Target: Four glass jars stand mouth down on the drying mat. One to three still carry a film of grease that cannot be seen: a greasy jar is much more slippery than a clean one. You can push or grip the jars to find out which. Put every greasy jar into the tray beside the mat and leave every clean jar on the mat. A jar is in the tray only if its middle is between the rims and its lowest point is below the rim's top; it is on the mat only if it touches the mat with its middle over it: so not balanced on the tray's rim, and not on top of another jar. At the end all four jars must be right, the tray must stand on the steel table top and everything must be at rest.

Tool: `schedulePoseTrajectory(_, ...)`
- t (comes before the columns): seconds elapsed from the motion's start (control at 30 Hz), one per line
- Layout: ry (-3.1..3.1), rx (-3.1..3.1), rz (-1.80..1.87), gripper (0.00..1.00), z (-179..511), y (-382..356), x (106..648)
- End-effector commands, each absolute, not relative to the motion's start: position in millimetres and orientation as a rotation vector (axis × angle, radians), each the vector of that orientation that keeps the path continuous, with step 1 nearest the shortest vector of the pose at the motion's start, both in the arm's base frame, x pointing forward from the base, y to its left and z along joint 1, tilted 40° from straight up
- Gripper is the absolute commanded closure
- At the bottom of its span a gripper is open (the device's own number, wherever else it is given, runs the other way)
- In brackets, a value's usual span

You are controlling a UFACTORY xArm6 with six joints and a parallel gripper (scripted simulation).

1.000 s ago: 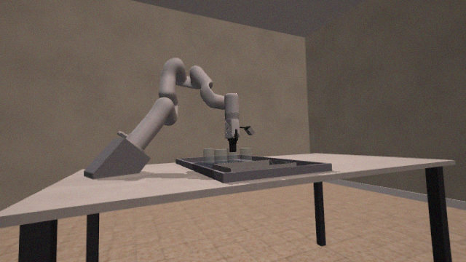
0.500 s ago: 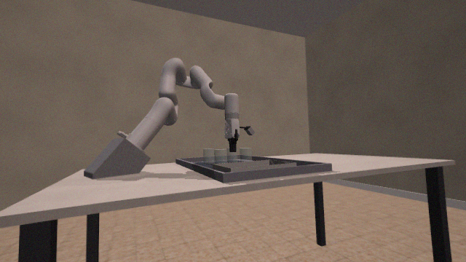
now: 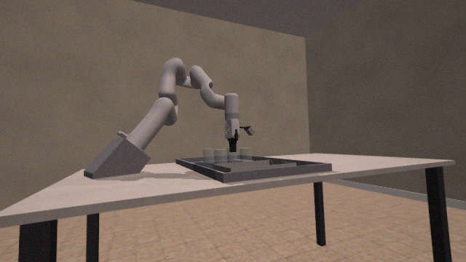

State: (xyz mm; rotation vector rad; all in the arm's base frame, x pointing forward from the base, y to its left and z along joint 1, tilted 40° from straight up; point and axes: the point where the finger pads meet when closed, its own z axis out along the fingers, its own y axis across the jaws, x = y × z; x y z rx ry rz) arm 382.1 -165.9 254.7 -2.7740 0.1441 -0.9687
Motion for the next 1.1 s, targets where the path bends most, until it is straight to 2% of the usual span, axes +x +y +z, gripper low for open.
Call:
schedulePoseTrajectory(0.0, 0.144, -2.774, -0.973, 1.00, 256.0, -166.5, 382.4)
schedulePoseTrajectory(0.67, 0.144, -2.774, -0.973, 1.00, 256.0, -166.5, 382.4)
schedulePoseTrajectory(1.07, 0.144, -2.774, -0.973, 1.00, 314.4, -178.2, 334.6)
